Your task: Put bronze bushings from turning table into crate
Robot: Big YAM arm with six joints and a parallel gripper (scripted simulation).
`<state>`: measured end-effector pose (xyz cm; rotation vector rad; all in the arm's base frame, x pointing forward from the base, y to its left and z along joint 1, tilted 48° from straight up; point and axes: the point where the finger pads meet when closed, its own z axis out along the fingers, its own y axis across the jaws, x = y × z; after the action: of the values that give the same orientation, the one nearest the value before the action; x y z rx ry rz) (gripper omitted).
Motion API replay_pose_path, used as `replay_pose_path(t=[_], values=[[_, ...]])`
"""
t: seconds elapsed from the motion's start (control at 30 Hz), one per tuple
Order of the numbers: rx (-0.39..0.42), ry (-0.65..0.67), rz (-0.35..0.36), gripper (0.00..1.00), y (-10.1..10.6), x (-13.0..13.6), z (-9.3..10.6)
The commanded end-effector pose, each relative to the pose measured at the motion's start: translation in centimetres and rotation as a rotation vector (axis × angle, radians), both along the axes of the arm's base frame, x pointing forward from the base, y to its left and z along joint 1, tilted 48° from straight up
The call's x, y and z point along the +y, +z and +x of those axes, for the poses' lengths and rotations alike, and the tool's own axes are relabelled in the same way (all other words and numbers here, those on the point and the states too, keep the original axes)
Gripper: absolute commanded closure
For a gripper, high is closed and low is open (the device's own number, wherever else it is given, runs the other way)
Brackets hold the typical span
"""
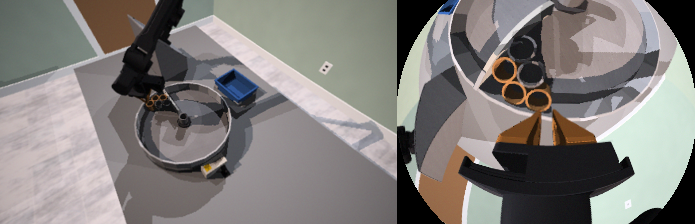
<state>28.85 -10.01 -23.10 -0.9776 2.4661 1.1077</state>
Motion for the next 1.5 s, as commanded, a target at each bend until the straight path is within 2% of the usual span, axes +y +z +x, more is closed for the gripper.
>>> replay_pose_path(t=[0.0,0.1,0.13,0.2,0.23,0.4,1.3,1.47], values=[[-0.01,-0.002,-0.01,0.85,-0.8,0.3,0.9],[-0.001,-0.002,-0.003,0.85,-1.4,1.3,0.4],[-0.029,-0.002,-0.023,0.85,-0.6,0.5,1.6],[-0.05,-0.038,-0.041,0.85,-0.5,-1.4,2.3],[-0.051,-0.037,-0.042,0.85,-0.5,-1.5,2.4],[-0.021,-0.023,-0.019,0.85,-1.2,-0.3,1.3],[-0.025,-0.022,-0.021,0.85,-1.1,-0.3,1.4],[-0.001,-0.002,-0.003,0.85,-1.8,1.8,0.4]])
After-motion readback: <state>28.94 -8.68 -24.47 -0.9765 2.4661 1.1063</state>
